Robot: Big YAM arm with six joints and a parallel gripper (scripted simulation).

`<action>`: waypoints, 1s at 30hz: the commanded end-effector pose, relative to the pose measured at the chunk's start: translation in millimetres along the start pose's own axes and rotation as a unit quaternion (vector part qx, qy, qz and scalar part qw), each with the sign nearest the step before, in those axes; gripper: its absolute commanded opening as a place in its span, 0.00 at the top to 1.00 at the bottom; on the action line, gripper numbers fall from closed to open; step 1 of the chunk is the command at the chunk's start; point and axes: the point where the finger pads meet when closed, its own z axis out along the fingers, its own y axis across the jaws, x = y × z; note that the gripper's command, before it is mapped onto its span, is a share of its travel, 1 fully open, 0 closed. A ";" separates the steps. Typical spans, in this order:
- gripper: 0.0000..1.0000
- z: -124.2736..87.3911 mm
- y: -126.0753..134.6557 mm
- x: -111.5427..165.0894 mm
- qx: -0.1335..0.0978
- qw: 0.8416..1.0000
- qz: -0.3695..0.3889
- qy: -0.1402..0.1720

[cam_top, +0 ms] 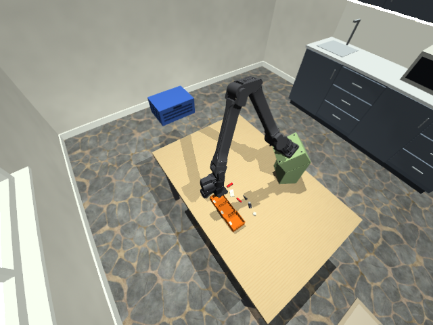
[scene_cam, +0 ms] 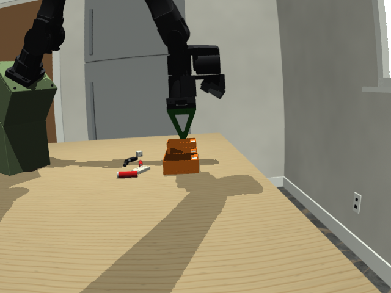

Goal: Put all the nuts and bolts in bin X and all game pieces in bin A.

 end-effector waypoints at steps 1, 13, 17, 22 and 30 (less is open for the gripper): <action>0.91 -3.1 9.5 1.5 -0.005 1.000 -0.004 -0.001; 0.91 0.0 51.2 -0.1 -0.004 1.000 -0.001 -0.004; 0.91 -3.4 70.7 -13.3 -0.005 1.000 0.002 -0.014; 0.91 -3.9 96.3 -11.3 -0.005 1.000 0.001 -0.010; 0.91 -12.2 77.0 -20.4 0.001 1.000 0.018 -0.017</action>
